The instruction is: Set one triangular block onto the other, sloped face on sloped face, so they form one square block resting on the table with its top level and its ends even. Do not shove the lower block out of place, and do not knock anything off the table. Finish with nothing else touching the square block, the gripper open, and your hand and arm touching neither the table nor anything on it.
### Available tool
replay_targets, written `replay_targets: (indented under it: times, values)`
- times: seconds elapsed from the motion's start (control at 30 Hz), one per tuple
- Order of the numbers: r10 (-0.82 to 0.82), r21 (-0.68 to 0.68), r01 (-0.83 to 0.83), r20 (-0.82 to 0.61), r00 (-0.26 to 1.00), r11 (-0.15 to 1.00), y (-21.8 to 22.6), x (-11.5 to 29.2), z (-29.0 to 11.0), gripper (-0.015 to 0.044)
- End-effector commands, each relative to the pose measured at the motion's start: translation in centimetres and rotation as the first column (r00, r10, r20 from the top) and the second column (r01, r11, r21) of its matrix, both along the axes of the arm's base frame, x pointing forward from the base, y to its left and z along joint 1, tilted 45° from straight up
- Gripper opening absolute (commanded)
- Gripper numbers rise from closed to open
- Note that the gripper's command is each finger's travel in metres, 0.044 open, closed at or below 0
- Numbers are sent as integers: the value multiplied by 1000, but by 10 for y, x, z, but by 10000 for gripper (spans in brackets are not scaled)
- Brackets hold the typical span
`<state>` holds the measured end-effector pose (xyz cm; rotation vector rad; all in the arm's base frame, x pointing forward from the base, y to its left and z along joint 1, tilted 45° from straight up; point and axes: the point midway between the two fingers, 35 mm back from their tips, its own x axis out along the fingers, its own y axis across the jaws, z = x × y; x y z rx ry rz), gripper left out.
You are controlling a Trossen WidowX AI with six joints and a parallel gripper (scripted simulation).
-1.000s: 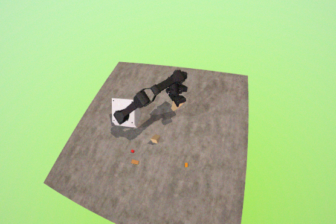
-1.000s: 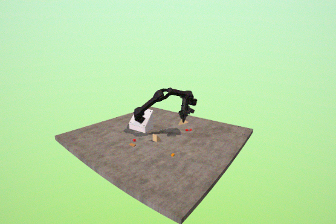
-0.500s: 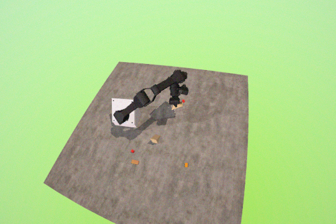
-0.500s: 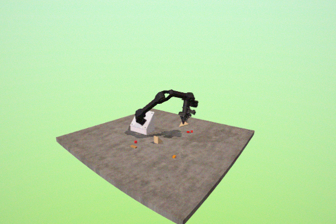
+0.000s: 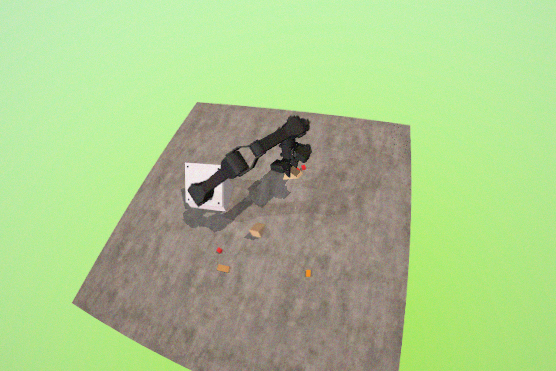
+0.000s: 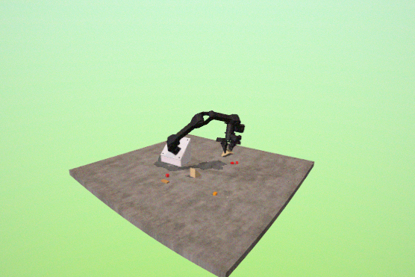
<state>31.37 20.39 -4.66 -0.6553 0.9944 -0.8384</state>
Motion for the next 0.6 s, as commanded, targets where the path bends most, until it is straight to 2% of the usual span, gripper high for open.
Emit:
replay_targets:
  times: [0.0, 0.27, 0.57]
  values:
    - [-70, 47, 64, 130, 989, 997, 0, 0, 1, 0]
    - [-209, 156, 163, 345, 915, 974, 0, 0, 1, 0]
    - [-368, 298, 236, 542, 756, 925, 0, 0, 1, 0]
